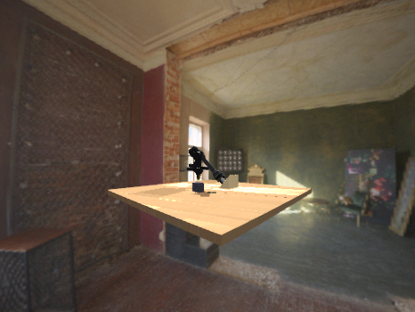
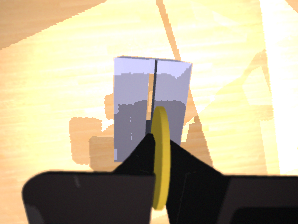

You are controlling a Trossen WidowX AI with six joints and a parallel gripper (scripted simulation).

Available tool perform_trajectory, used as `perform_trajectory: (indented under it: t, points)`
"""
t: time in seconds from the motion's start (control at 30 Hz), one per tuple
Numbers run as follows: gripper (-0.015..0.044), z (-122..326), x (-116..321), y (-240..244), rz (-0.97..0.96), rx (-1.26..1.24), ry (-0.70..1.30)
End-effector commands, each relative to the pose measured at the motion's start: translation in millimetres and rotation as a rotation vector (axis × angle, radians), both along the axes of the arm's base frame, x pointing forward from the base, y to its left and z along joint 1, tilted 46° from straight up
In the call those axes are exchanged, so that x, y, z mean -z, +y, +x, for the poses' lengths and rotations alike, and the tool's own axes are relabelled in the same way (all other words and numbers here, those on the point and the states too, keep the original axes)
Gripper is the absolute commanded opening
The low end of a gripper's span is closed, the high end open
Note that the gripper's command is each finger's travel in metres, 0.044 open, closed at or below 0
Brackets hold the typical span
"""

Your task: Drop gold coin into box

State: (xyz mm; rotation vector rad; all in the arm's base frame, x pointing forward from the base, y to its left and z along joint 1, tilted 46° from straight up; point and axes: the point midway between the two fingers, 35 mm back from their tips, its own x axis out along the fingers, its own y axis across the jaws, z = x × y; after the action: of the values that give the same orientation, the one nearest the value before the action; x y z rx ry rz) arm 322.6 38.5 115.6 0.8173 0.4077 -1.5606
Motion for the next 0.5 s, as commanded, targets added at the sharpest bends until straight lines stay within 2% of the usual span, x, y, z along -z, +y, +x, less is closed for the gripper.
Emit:
perform_trajectory:
  t: [0.0,0.47]
  points:
    - [0.0000,-0.1,1.6,1.8,0.000,-0.002,0.002]
    - [0.0000,0.4,-1.1,-0.2,-0.001,-0.005,0.005]
